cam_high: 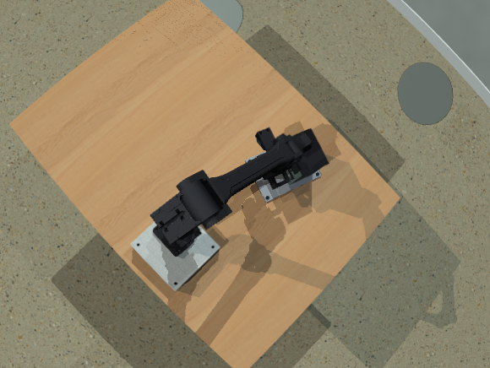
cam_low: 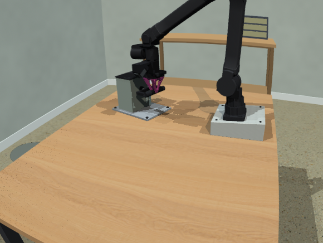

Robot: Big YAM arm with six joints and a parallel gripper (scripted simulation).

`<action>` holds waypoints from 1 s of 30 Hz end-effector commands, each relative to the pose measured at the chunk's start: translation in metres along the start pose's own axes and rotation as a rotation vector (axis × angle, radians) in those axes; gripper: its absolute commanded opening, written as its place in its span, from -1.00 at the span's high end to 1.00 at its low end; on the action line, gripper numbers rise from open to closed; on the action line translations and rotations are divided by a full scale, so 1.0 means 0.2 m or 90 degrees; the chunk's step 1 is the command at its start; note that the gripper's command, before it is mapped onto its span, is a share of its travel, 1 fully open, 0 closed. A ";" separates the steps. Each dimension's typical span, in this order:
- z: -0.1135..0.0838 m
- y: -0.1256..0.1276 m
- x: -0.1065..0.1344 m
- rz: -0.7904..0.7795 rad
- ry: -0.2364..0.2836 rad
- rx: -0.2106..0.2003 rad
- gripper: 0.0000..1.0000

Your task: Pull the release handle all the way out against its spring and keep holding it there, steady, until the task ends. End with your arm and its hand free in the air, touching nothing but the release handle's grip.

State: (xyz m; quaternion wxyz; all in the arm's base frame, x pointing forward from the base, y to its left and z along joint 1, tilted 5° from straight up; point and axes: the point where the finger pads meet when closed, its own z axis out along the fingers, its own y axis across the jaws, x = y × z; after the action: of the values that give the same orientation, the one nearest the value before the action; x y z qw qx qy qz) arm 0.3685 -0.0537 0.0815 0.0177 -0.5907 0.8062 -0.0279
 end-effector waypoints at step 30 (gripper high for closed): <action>0.05 0.22 0.02 0.000 0.004 -0.003 1.00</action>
State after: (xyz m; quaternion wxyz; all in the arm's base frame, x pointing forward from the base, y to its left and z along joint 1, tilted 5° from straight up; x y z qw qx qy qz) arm 0.3575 -0.0503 0.0805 0.0359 -0.5915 0.8042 -0.0449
